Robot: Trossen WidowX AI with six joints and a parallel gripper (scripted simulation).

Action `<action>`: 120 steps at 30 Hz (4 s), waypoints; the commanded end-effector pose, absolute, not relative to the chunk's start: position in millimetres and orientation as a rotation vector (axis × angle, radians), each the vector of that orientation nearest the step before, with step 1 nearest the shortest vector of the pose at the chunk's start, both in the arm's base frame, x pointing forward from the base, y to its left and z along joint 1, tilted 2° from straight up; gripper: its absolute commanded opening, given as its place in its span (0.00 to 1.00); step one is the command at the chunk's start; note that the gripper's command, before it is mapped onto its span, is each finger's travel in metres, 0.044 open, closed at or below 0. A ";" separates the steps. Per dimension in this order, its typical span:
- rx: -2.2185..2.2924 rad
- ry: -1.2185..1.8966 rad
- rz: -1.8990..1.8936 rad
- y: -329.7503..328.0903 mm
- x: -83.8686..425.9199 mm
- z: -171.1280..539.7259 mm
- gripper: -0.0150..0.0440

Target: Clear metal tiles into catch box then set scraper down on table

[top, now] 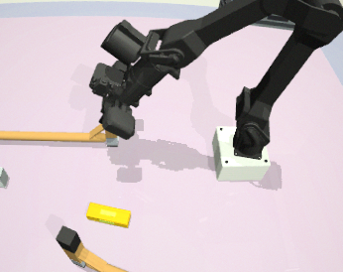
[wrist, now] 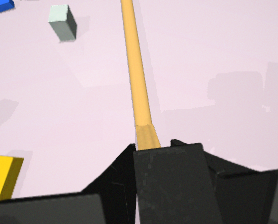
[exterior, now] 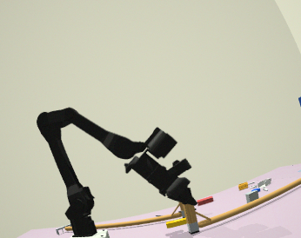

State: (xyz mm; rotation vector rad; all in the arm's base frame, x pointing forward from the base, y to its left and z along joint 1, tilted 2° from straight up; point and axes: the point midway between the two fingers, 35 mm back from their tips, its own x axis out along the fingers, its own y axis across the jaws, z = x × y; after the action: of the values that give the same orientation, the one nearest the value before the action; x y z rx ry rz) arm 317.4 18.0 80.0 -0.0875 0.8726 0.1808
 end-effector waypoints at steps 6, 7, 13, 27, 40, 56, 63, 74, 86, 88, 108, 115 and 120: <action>-0.084 0.855 0.171 18.9 334.4 85.6 0.25; -0.084 0.855 0.170 19.1 336.0 85.6 0.25; -0.082 0.854 0.168 21.0 345.3 85.6 0.25; -0.079 0.853 0.162 29.4 365.8 84.2 0.25; -0.077 0.852 0.160 36.7 379.8 83.8 0.25; -0.077 0.849 0.159 38.2 409.4 86.1 0.25; -0.077 0.848 0.159 39.6 417.0 87.1 0.25; -0.076 0.847 0.159 42.8 434.6 90.7 0.25; -0.076 0.845 0.159 46.5 453.6 94.0 0.25; -0.076 0.845 0.159 47.2 456.7 94.4 0.25; -0.076 0.842 0.159 54.2 487.0 97.6 0.25; -0.076 0.841 0.159 56.8 497.2 98.2 0.25; -0.075 0.841 0.159 58.6 504.4 98.4 0.25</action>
State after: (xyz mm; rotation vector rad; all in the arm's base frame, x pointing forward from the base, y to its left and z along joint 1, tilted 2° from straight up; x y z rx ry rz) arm 498.4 57.9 93.4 -0.0767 0.8542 0.1637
